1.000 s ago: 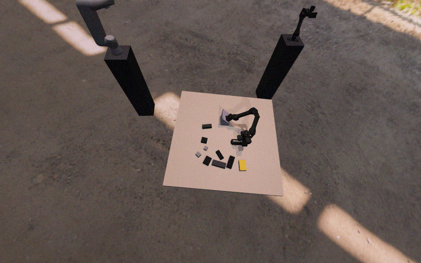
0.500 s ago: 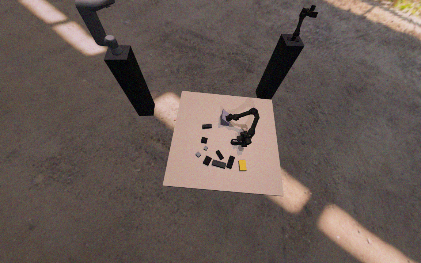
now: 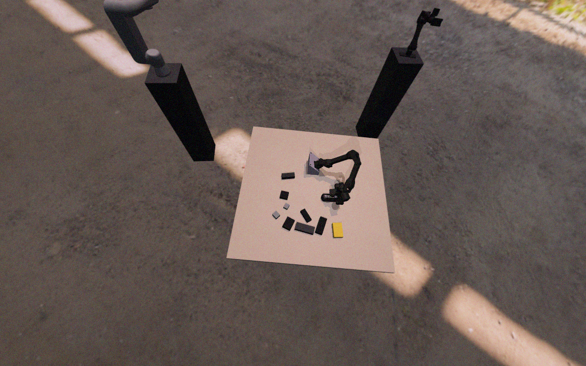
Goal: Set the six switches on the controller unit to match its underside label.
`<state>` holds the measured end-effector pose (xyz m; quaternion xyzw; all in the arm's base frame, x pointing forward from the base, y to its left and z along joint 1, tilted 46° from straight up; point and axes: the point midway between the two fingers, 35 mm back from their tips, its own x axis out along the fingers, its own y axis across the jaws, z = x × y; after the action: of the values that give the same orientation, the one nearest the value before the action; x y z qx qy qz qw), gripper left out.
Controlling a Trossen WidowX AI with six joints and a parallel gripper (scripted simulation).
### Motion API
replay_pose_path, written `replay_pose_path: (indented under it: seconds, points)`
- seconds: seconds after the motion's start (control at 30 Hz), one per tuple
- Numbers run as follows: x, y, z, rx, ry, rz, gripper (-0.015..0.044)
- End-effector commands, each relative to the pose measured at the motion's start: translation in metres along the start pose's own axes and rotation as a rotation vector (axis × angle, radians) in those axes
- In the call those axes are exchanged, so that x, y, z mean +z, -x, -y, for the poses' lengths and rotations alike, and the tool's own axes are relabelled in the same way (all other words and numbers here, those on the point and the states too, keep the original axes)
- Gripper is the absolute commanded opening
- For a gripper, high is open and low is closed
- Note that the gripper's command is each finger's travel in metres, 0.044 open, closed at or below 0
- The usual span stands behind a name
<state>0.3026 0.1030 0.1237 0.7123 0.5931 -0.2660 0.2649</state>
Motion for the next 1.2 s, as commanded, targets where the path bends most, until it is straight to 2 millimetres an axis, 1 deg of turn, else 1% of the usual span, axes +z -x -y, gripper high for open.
replay_pose_path:
  seconds: [0.0,0.17,0.2,0.5,1.17]
  points:
    - [0.001,-0.001,0.0,0.001,-0.002,0.005,0.0327]
    - [0.002,0.002,0.0,0.0,-0.002,0.005,0.0327]
    - [0.002,0.003,0.0,0.0,-0.002,0.005,0.0336]
    - [0.003,0.007,0.0,0.0,-0.002,0.005,0.0336]
    - [0.008,0.022,0.0,0.0,-0.002,0.006,0.0336]
